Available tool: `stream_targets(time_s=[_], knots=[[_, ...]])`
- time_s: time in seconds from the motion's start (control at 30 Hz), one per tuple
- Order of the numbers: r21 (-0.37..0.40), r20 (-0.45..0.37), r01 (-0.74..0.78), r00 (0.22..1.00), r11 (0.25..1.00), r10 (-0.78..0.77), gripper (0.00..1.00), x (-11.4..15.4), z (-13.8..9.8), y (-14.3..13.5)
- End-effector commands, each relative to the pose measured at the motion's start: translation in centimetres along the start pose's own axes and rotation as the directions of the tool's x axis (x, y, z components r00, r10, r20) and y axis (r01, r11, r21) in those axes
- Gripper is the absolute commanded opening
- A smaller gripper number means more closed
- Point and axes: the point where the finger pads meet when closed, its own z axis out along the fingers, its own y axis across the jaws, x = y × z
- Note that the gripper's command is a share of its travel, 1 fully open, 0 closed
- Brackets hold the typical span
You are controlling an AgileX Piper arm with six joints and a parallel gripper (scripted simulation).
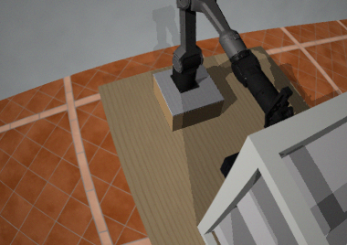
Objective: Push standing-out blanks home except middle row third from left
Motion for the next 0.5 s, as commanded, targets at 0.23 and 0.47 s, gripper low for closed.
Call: stream_targets(time_s=[0.23,0.47], knots=[[-0.005,0.002,0.002,1.0,1.0,-0.002,0.0,-0.1,-0.8,0.3],[-0.005,0.002,0.002,1.0,1.0,-0.002,0.0,0.0,-6.5,0.3]])
